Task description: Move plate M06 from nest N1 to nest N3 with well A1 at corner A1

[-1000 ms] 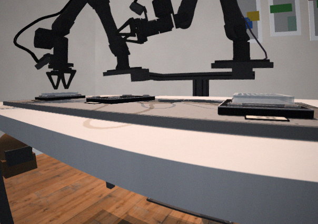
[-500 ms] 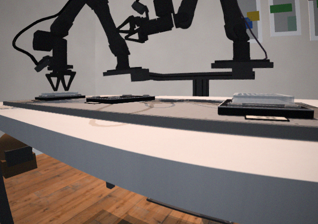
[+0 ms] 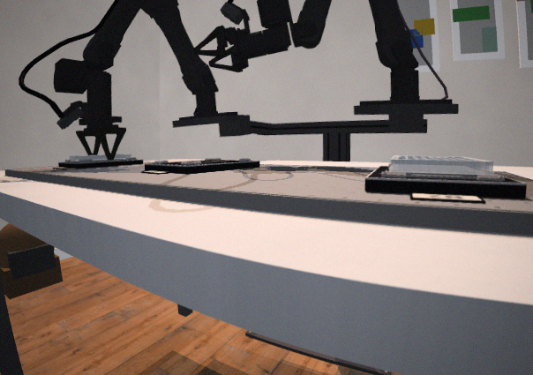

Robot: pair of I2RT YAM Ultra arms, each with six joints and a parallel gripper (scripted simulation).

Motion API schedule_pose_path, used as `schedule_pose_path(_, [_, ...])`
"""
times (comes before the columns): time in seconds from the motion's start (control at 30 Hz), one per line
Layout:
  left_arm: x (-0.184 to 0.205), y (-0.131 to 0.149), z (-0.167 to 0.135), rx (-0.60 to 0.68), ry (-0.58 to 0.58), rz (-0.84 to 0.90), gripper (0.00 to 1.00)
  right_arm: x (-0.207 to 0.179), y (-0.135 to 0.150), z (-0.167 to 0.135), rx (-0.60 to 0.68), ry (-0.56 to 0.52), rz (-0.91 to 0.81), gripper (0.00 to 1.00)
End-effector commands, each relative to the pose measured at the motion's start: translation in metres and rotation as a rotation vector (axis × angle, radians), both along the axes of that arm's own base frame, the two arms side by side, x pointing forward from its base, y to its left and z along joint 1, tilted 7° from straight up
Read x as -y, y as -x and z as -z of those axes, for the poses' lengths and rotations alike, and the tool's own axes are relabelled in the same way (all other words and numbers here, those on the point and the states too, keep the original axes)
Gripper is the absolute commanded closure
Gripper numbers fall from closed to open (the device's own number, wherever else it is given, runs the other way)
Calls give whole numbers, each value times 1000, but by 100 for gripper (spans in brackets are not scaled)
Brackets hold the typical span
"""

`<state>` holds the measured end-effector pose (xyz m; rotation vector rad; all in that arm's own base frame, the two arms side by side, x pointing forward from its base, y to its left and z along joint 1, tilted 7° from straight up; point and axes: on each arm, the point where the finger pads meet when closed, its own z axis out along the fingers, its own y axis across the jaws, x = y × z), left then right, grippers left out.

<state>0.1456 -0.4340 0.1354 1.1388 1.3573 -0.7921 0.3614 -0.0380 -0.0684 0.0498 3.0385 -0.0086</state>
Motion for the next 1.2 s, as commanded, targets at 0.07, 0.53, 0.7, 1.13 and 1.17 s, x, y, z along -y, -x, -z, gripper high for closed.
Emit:
schedule_pose_path(0.07, [-3, 4, -16, 20, 43, 15, 0, 2, -12, -7, 45, -1, 3, 10])
schedule_pose_path(0.53, [-3, 4, -16, 20, 43, 15, 0, 1, -6, -13, 38, -3, 6, 28])
schedule_pose_path(0.7, [-3, 4, -16, 20, 43, 15, 0, 2, -4, -45, 39, -3, 11, 18])
schedule_pose_path(1.13, [-26, 0, -1, -23, -40, -56, 0, -42, 4, -49, 22, 5, 151, 18])
schedule_pose_path(1.17, [-36, 1, 2, -32, -64, -74, 0, -58, 2, -48, 20, 3, 163, 18])
